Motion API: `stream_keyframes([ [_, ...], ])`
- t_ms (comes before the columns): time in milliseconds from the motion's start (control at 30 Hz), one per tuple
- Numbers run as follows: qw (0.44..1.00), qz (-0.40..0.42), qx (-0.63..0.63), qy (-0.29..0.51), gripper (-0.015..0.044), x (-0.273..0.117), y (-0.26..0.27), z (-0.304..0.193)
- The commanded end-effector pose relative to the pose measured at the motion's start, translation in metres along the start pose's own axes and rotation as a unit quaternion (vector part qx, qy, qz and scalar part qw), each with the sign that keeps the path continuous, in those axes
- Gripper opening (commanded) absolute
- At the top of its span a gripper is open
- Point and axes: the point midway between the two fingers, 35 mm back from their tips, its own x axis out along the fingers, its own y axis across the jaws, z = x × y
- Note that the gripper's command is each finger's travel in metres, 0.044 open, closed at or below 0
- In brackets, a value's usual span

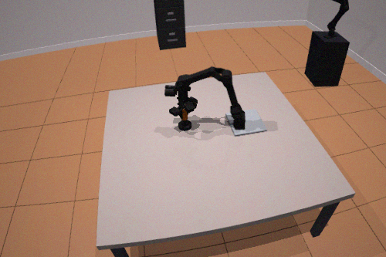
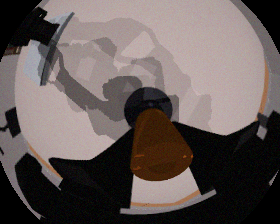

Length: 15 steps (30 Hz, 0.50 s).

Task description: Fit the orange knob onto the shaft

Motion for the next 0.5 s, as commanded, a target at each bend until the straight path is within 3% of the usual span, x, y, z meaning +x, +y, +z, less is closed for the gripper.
stream_keyframes([
  [0,0.991,0.002,0.134,0.001,0.0000,0.0020,0.0010,-0.0006],
  [233,0.929,0.002,0.370,0.002,0.0000,0.0053,0.0021,0.0002],
  [467,0.812,0.001,0.584,0.002,0.0000,0.0047,0.0023,0.0004],
])
